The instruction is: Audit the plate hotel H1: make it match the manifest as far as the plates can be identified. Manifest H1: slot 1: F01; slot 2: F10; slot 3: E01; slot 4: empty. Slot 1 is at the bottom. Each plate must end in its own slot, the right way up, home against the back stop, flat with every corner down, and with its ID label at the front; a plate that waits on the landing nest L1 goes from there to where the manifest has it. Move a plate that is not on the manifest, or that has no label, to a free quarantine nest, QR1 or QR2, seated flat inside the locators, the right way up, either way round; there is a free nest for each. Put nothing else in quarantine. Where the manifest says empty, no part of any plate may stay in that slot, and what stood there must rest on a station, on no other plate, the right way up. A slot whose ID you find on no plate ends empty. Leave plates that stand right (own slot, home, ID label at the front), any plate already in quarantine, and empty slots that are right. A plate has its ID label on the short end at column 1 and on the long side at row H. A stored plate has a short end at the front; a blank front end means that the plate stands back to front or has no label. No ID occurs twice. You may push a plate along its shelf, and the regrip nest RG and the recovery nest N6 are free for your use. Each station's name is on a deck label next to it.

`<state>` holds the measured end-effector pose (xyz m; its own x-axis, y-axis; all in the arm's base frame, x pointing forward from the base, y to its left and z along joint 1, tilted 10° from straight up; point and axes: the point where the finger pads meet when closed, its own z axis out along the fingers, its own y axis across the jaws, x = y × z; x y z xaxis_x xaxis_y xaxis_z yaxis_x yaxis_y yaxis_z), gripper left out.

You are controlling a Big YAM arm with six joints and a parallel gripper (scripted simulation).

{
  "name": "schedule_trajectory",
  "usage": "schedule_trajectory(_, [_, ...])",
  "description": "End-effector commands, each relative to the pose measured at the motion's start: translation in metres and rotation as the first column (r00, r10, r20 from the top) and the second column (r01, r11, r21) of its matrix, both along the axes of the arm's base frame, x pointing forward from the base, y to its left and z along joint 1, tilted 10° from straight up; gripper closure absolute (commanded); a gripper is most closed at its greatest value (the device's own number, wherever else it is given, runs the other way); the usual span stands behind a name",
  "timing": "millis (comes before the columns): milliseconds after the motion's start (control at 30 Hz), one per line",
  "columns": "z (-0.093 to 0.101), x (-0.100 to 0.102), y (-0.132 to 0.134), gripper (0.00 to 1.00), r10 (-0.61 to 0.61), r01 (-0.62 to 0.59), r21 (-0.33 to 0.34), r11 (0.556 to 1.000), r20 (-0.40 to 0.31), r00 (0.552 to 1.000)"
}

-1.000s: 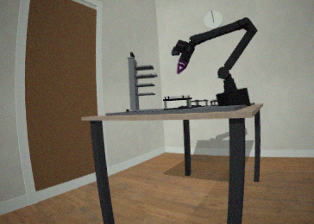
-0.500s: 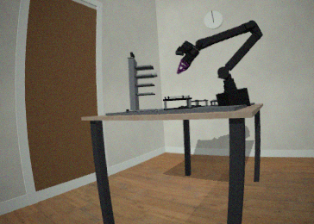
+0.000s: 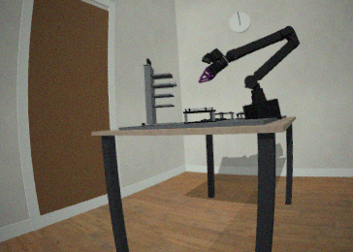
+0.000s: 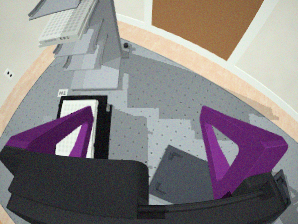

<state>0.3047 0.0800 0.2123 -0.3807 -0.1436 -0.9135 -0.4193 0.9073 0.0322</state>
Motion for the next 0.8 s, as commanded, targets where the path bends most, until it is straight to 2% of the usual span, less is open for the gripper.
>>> schedule_trajectory(0, [0.011,0.002,-0.008,0.00,-0.027,0.024,0.039,0.999,0.077,0.997])
schedule_trajectory(67, [0.010,0.001,-0.015,0.00,-0.028,0.023,0.049,0.999,0.105,0.994])
schedule_trajectory(133, [0.009,0.000,-0.021,0.00,-0.019,0.016,0.029,0.999,0.113,0.993])
schedule_trajectory(233, [-0.004,-0.002,-0.031,0.00,-0.020,0.018,0.031,0.999,0.064,0.998])
schedule_trajectory(467, [-0.007,-0.004,-0.048,0.00,-0.020,0.018,0.032,0.999,0.062,0.998])
schedule_trajectory(667, [0.020,0.000,-0.070,0.00,-0.018,0.016,0.016,1.000,0.111,0.994])
schedule_trajectory(767, [0.024,-0.001,-0.081,0.00,-0.017,0.016,0.009,1.000,0.121,0.993])
